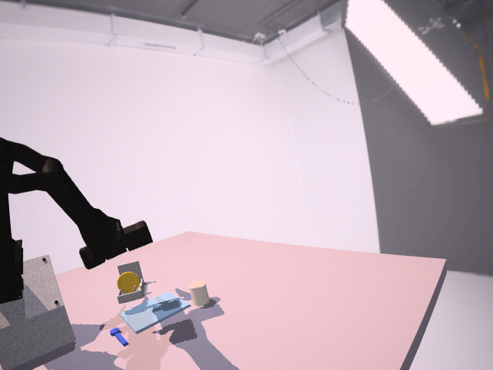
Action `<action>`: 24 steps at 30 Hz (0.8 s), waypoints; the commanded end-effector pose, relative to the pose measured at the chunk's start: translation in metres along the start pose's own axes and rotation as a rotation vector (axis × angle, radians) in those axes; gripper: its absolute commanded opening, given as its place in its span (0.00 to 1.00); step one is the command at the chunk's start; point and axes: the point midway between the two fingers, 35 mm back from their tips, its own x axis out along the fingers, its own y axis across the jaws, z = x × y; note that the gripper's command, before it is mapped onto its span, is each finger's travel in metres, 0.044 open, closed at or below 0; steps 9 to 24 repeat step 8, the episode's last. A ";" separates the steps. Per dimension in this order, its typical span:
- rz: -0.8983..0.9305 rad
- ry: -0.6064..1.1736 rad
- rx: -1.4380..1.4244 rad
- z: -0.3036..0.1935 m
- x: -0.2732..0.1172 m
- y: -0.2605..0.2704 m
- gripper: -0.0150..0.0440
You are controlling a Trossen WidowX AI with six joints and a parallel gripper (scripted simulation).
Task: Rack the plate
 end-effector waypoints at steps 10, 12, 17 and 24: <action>0.117 0.138 0.272 0.006 0.004 0.008 0.93; 0.117 0.138 0.272 0.006 0.004 0.008 0.93; 0.117 0.138 0.272 0.006 0.004 0.008 0.93; 0.117 0.138 0.272 0.006 0.004 0.008 0.93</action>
